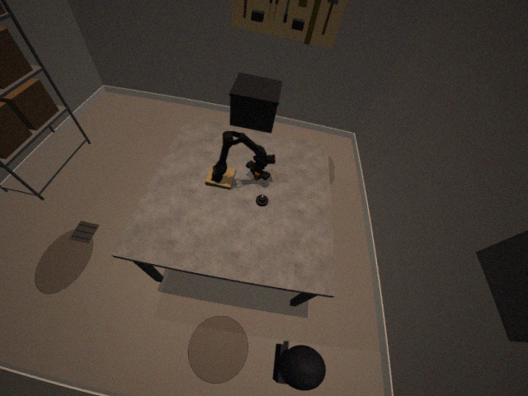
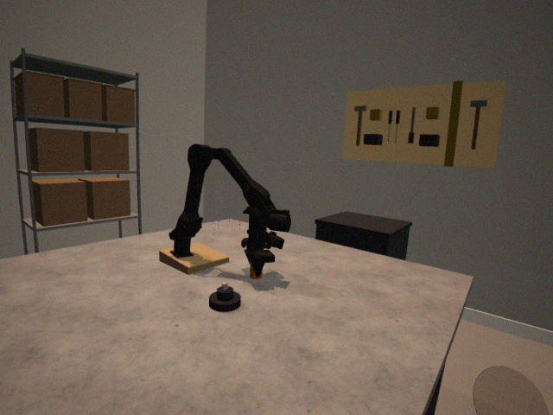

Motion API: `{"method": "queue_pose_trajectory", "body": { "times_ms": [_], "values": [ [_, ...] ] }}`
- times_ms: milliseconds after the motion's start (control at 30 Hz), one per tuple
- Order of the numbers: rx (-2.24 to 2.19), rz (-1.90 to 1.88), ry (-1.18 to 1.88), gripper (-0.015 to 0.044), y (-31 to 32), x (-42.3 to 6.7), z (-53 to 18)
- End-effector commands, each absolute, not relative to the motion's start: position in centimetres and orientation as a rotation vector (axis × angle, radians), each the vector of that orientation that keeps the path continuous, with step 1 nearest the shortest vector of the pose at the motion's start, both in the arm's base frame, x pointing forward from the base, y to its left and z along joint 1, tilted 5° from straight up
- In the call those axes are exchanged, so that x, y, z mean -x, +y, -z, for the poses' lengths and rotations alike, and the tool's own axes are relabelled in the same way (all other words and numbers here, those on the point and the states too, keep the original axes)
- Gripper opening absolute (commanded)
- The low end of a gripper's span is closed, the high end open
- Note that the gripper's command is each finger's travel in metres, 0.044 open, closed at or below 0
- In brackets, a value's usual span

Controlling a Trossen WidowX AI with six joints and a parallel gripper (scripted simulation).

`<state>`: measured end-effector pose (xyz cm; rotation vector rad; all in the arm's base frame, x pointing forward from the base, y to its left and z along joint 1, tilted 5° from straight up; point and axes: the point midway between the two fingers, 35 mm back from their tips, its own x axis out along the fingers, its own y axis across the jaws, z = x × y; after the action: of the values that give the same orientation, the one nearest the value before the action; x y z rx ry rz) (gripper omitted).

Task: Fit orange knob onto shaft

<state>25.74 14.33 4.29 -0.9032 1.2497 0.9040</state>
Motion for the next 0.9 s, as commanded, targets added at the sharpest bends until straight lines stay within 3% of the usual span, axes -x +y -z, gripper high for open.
{"method": "queue_pose_trajectory", "body": {
  "times_ms": [0, 167, 867],
  "values": [
    [0.9, -0.902, 1.252, 0.0131, 14.3, -25.7, -4.2],
    [0.9, -0.902, 1.251, 0.0, 14.4, -25.9, -5.6],
    [0.9, -0.902, 1.251, 0.0, 13.6, -24.7, -17.4]
  ]
}}
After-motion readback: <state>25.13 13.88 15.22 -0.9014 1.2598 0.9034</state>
